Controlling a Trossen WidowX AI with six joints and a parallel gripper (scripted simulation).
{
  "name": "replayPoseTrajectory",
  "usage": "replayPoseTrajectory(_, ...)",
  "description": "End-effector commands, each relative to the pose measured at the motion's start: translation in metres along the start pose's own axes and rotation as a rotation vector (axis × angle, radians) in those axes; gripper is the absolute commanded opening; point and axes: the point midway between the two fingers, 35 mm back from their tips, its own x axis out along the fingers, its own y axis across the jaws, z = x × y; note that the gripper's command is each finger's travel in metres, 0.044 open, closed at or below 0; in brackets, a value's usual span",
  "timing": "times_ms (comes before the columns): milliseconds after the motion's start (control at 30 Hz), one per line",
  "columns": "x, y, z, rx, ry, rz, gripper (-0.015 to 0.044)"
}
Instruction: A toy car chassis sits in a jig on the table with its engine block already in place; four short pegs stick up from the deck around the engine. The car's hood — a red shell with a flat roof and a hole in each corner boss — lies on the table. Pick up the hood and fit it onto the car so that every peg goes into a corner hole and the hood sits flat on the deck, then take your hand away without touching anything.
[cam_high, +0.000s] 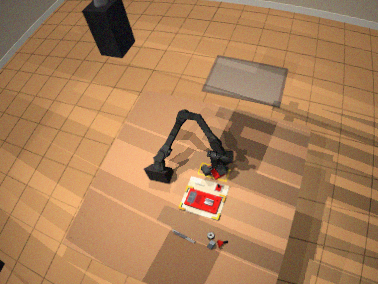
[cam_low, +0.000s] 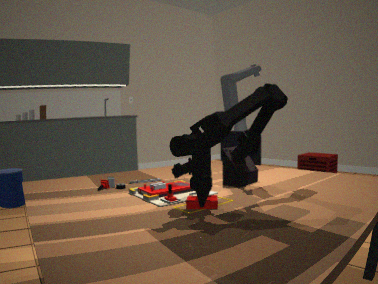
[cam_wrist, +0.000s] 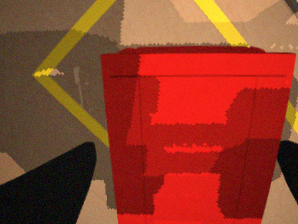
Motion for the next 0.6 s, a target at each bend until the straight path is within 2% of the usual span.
replayPoseTrajectory(0, 0.0, 0.0, 0.0, 0.0, 0.0, 0.0, 0.0414)
replayPoseTrajectory(67, 0.0, 0.0, 0.0, 0.0, 0.0, 0.0, 0.0361)
replayPoseTrajectory(400, 0.0, 0.0, 0.0, 0.0, 0.0, 0.0, 0.0295)
replayPoseTrajectory(567, -0.0022, 0.0, 0.0, 0.001, 0.0, 0.0, 0.0163)
